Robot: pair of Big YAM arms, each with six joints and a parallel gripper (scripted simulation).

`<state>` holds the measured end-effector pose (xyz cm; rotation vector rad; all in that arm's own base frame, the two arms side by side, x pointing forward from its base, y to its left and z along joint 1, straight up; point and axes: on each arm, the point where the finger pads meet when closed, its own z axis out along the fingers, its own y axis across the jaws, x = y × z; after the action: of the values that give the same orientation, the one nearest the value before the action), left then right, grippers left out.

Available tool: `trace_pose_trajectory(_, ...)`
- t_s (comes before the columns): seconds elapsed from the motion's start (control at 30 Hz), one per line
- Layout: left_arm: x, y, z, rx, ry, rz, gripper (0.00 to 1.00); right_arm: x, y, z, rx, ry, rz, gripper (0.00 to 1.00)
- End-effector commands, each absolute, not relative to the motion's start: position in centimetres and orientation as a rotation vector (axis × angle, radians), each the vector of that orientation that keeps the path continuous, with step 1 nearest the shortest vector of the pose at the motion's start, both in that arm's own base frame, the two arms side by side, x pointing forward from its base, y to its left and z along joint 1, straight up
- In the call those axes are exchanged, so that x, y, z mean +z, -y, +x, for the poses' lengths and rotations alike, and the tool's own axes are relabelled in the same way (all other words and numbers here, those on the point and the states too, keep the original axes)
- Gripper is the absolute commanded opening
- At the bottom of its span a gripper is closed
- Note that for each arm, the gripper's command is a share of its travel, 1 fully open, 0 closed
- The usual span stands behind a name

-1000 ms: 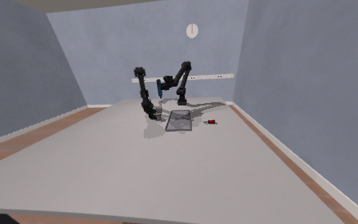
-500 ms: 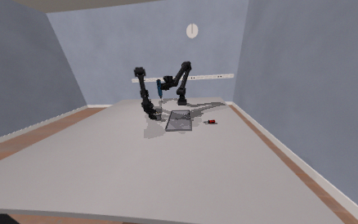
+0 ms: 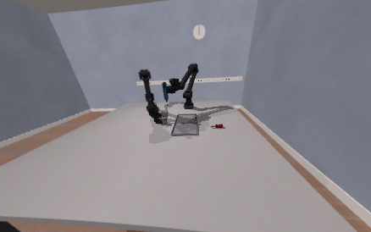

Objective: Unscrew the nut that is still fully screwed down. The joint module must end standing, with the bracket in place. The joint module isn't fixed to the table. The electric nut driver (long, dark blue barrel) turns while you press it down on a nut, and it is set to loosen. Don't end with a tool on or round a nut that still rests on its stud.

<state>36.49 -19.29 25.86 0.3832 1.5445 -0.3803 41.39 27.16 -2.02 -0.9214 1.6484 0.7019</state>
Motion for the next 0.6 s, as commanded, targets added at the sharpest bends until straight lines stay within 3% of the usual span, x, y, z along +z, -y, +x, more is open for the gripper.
trace_pose_trajectory(0.0, 32.99, 19.72, 38.31, -0.401, -1.401, 0.332, 0.42, -1.64, -27.36, 41.82, 0.701, -1.636, -0.918, 0.59)
trace_pose_trajectory(0.57, 33.12, 19.75, 38.37, -0.402, -1.399, 0.332, 0.42, -1.64, -27.36, 41.82, 0.701, -1.636, -0.918, 0.59)
